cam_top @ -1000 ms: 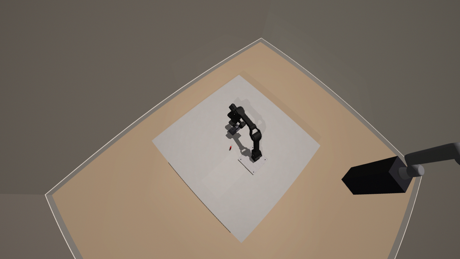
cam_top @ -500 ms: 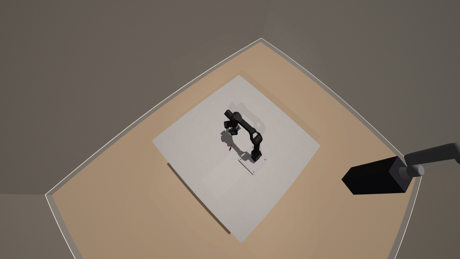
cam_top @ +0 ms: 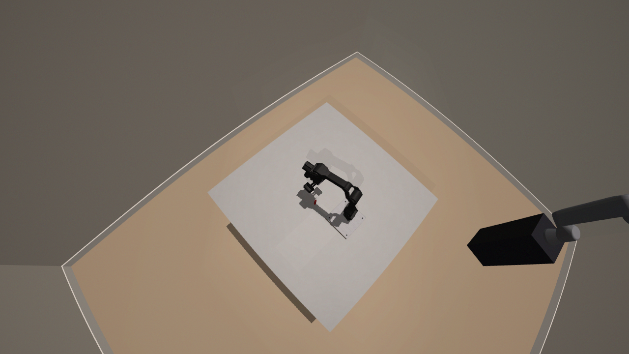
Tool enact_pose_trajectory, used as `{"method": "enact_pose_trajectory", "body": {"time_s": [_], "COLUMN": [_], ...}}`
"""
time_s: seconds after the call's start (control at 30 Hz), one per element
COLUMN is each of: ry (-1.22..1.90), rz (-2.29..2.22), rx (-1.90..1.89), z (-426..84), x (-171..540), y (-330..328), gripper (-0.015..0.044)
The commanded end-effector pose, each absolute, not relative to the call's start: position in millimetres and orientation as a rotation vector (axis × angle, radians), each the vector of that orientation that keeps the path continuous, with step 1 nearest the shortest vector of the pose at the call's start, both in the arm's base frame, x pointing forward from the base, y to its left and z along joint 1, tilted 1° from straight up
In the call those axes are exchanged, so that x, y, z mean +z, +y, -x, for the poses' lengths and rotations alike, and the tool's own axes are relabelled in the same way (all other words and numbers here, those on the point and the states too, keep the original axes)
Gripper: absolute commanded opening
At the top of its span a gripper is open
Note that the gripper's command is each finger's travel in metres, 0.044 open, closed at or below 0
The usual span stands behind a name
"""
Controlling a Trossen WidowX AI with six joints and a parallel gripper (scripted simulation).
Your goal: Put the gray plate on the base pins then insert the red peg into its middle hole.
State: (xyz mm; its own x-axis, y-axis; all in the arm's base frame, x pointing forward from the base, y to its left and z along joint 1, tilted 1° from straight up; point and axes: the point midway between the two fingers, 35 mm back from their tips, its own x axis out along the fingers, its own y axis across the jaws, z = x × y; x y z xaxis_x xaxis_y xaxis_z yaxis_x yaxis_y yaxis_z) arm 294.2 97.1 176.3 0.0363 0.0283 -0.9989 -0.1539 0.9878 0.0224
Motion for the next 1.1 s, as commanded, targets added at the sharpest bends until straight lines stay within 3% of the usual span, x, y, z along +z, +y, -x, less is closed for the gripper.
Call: {"method": "enact_pose_trajectory", "body": {"time_s": [0.0,0.27,0.73,1.07], "ry": [1.528,1.442,1.44,1.44], "rz": [-0.432,-0.776,-0.784,-0.784], "rx": [-0.387,-0.73,-0.738,-0.738], "z": [-244,-218,-217,-218], "x": [167,164,164,125], "y": [130,143,146,147], "gripper": [0.044,0.044,0.044,0.044]}}
